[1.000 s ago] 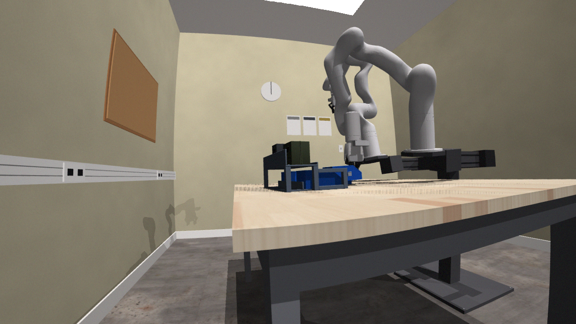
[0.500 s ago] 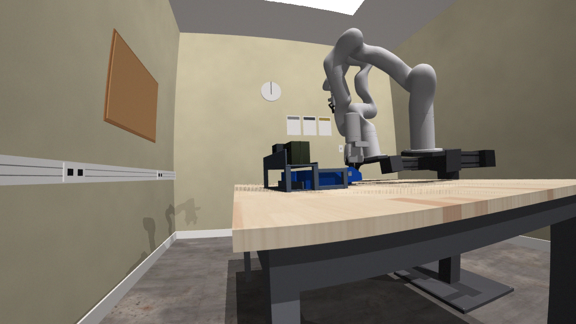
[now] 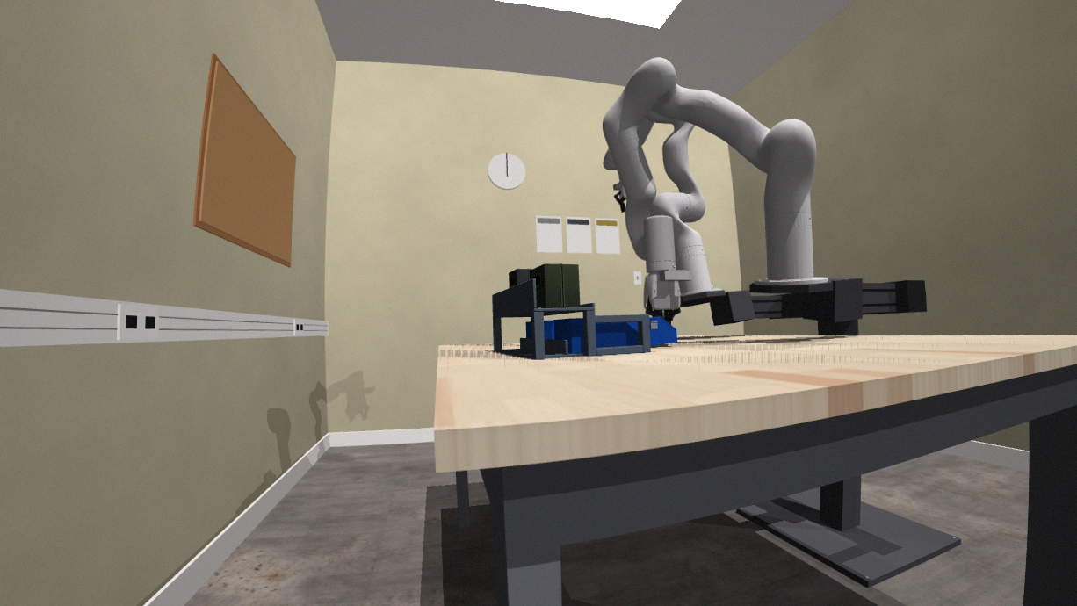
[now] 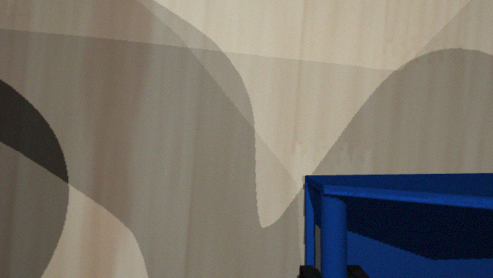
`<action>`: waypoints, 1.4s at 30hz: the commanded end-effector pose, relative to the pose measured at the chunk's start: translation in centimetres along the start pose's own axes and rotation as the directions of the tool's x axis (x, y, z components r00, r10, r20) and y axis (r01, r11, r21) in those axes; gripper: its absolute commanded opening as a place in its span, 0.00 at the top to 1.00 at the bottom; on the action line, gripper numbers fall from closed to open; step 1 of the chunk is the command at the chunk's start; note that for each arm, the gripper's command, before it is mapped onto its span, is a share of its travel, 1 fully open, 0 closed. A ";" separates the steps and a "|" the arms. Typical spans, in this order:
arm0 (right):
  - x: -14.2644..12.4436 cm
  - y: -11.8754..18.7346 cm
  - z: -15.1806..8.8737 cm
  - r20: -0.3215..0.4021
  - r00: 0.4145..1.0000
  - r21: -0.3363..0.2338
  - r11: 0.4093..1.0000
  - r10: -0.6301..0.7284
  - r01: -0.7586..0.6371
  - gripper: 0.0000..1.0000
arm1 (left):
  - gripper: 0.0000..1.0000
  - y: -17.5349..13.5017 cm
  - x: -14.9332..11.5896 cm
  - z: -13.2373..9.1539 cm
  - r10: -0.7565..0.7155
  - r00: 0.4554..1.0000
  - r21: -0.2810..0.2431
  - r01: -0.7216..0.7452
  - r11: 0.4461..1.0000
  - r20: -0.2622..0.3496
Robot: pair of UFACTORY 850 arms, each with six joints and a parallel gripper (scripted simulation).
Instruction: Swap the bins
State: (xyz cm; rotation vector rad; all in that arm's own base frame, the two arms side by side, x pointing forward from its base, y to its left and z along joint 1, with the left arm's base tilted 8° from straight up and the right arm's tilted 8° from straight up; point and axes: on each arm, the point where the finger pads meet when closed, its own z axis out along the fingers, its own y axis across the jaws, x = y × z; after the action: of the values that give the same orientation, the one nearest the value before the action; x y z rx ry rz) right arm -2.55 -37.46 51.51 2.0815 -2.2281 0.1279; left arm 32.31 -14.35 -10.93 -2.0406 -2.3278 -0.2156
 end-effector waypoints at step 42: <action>0.0 0.0 -0.1 -0.002 1.000 0.000 1.000 0.000 0.000 0.00 | 0.05 0.1 -0.1 0.8 0.001 1.000 -0.001 -0.001 1.000 0.001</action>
State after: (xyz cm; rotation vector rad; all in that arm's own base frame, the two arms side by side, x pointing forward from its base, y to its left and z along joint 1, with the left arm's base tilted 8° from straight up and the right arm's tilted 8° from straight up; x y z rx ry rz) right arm -2.55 -37.46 51.51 2.0815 -2.2281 0.1279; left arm 32.38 -14.26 -11.75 -2.0417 -2.3276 -0.2153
